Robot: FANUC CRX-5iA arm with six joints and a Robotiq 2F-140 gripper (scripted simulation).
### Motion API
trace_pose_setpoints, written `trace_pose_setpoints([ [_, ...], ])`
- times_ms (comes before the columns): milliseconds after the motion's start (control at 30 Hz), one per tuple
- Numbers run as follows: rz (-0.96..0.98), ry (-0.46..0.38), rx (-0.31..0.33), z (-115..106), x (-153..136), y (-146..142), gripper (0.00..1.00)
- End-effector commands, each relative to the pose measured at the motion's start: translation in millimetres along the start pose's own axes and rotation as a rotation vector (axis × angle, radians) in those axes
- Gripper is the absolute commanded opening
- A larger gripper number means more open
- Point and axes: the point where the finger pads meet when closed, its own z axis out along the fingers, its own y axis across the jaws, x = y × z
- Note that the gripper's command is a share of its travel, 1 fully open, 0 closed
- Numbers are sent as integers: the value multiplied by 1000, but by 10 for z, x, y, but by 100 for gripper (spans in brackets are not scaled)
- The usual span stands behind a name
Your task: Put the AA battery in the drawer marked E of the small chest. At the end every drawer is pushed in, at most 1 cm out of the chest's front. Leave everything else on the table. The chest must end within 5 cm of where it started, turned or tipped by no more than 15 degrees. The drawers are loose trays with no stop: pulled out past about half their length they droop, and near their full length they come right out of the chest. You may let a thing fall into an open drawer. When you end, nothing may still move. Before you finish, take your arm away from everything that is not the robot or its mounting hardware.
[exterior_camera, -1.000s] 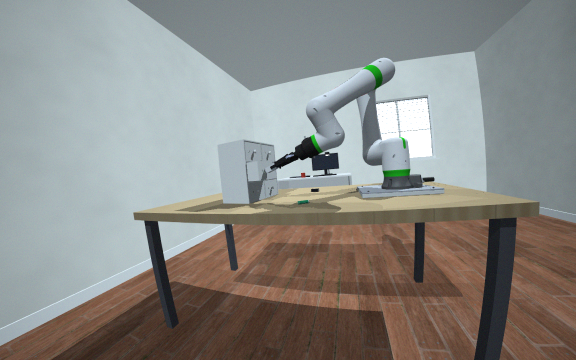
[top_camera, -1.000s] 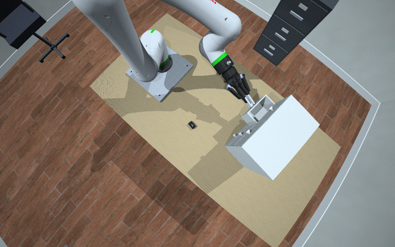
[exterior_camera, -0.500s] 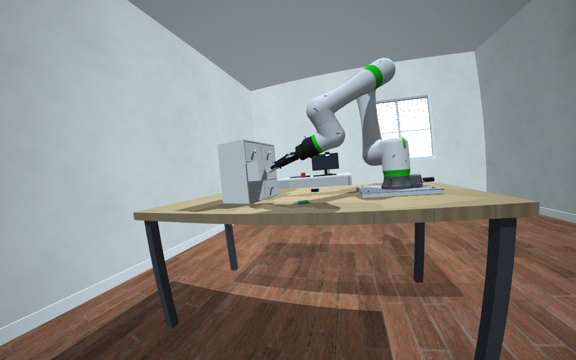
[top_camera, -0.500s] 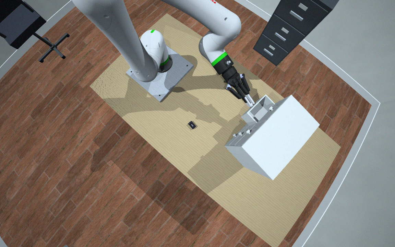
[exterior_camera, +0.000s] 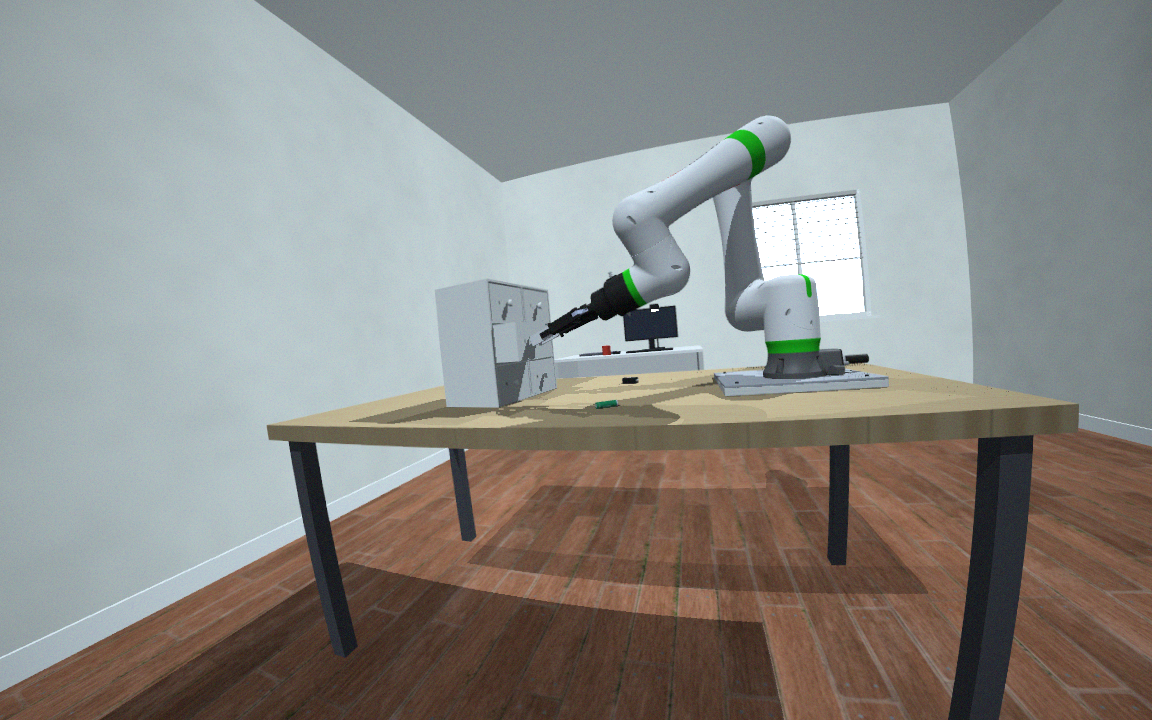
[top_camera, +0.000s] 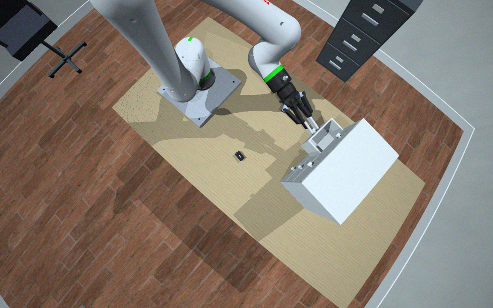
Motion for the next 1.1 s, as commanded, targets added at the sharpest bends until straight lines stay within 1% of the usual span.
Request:
trace_pose_setpoints([
  [0, 0, 0, 0, 0, -3, 1, 18],
  [33, 0, 0, 0, 0, -3, 1, 18],
  [67, 0, 0, 0, 0, -3, 1, 20],
  [333, 0, 0, 0, -17, 3, 1, 20],
  [500, 0, 0, 0, -189, 66, 1, 20],
  [567, 0, 0, 0, -189, 66, 1, 20],
  [767, 0, 0, 0, -434, 156, 1, 20],
  [967, 0, 0, 0, -476, 168, 1, 20],
  [1067, 0, 0, 0, -544, 166, 1, 20],
])
